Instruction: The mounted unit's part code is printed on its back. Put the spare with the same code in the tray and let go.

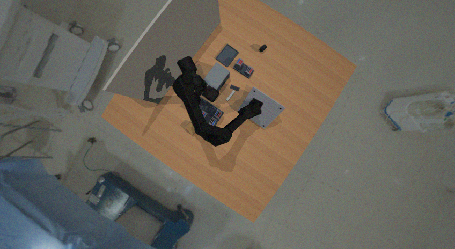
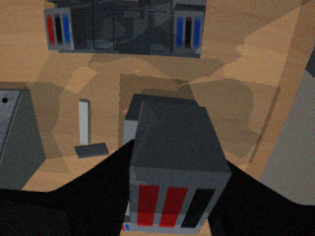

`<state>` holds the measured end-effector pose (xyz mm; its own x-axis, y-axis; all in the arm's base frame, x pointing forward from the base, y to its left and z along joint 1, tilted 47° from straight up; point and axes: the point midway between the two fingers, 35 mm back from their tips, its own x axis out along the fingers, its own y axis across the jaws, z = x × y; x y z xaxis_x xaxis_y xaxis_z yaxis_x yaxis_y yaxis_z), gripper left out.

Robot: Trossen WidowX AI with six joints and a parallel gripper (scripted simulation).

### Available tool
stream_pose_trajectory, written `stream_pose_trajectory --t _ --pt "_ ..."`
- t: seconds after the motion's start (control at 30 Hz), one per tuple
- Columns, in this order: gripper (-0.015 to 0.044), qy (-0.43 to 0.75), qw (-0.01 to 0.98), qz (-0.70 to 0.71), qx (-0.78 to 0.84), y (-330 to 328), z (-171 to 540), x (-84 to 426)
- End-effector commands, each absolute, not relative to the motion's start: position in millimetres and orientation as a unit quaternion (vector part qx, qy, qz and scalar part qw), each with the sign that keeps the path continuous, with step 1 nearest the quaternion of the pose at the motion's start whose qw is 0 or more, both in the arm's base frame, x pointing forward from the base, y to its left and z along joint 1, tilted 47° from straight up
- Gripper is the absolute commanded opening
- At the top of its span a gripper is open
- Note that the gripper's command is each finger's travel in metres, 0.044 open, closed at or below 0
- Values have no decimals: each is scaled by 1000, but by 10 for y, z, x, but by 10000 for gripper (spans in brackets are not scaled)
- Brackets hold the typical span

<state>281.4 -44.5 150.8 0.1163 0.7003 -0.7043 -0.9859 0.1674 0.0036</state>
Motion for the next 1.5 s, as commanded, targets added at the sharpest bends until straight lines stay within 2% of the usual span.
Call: stream_pose_trajectory --t 0.0,0.73,1.47 --pt "0 295 705 594 -249 -640 1383 2921" --pt "0 297 703 596 -250 -1478 659 3225" --pt "0 291 702 602 -246 -2210 -317 3164"
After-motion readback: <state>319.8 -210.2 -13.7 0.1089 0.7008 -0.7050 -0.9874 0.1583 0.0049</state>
